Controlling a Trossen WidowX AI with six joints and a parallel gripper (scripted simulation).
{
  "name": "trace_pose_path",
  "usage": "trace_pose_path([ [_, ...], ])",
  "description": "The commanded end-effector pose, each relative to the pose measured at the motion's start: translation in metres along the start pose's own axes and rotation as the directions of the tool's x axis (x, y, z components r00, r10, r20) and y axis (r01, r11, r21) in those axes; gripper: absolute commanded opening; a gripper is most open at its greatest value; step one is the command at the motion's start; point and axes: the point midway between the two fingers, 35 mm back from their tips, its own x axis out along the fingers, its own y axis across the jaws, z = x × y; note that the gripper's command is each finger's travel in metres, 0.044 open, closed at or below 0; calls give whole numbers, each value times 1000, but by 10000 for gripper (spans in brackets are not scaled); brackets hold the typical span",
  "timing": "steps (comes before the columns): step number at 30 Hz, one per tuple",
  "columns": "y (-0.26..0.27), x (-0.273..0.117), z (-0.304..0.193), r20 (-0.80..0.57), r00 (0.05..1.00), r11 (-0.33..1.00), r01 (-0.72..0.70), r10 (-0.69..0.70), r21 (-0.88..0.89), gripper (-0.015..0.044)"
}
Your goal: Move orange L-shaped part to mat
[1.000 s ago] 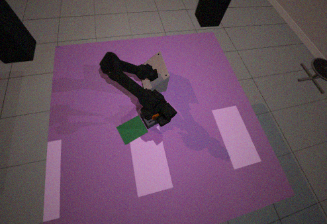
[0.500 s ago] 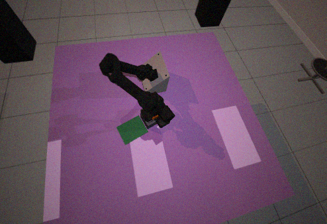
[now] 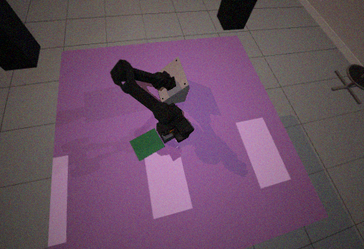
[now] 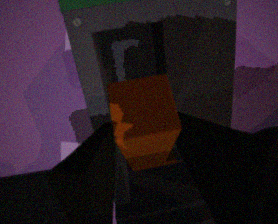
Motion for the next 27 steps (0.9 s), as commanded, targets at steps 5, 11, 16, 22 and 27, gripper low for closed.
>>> trace_pose_path([
  [5,0,0,0,0,1000,1000,-1,1,4,108],
  [11,0,0,0,0,1000,1000,-1,1,4,0],
  [16,0,-2,0,0,1000,1000,-1,1,3,0],
  [22,0,-10,0,2,1000,1000,0,0,0,0],
  [27,0,-18,0,3,1000,1000,1,-1,-1,0],
])
